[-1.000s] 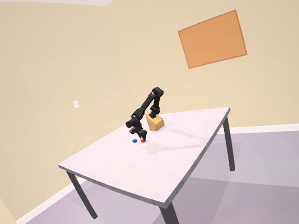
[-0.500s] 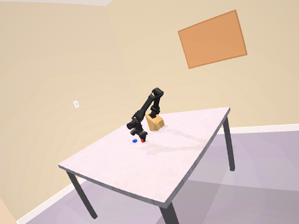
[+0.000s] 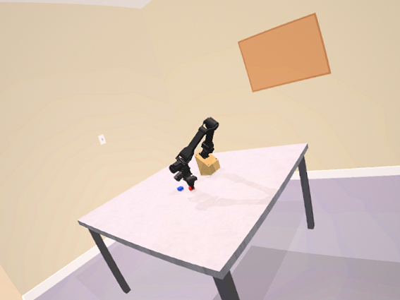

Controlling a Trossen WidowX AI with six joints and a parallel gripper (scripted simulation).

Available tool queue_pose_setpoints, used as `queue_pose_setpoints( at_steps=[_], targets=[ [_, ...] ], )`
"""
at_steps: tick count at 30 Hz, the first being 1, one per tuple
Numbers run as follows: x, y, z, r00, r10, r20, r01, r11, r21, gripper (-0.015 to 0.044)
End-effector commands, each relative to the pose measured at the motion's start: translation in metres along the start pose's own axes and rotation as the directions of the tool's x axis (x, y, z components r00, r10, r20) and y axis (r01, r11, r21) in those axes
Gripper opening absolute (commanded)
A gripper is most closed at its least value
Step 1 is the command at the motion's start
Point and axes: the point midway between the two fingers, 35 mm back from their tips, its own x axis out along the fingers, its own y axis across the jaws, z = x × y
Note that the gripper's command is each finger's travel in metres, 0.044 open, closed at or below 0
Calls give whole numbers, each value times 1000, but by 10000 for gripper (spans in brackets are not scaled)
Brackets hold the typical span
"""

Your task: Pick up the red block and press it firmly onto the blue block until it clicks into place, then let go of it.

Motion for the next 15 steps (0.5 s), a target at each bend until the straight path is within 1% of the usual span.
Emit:
queue_pose_setpoints(
  at_steps=[1, 15],
  targets=[
    [-13, 1, 3, 1000, 0, 5, 0, 1000, -5, 0],
    [-77, 0, 6, 1000, -7, 9, 7, 1000, -4, 0]
  ],
)
